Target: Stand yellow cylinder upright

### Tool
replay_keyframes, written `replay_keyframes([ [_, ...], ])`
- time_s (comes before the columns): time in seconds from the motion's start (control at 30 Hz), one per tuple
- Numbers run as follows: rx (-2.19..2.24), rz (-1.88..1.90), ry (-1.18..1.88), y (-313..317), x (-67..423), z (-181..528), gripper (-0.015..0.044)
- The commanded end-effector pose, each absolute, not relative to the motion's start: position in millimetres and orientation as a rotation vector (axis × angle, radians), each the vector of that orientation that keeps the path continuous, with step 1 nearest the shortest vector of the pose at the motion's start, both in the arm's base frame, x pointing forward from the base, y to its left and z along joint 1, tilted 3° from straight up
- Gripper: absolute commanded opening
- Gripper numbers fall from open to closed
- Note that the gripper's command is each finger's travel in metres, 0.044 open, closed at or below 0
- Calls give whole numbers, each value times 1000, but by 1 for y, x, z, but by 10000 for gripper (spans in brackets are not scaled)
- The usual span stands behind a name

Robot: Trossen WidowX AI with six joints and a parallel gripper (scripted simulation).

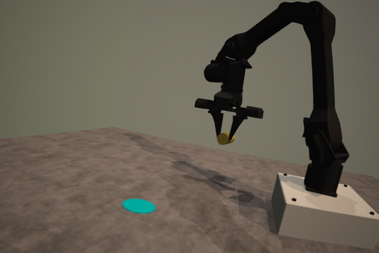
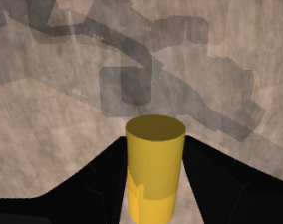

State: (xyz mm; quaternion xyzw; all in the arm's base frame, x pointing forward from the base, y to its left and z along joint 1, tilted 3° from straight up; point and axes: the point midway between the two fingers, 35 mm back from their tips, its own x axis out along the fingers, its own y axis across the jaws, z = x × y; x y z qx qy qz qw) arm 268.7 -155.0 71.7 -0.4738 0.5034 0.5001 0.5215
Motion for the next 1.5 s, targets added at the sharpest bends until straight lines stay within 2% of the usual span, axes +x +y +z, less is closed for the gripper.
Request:
replay_keyframes([
  [0.0, -1146, 1195, 1207, -156, 268, 84, 105],
  [1.47, -1099, 1138, 1222, -49, 325, 103, 105],
])
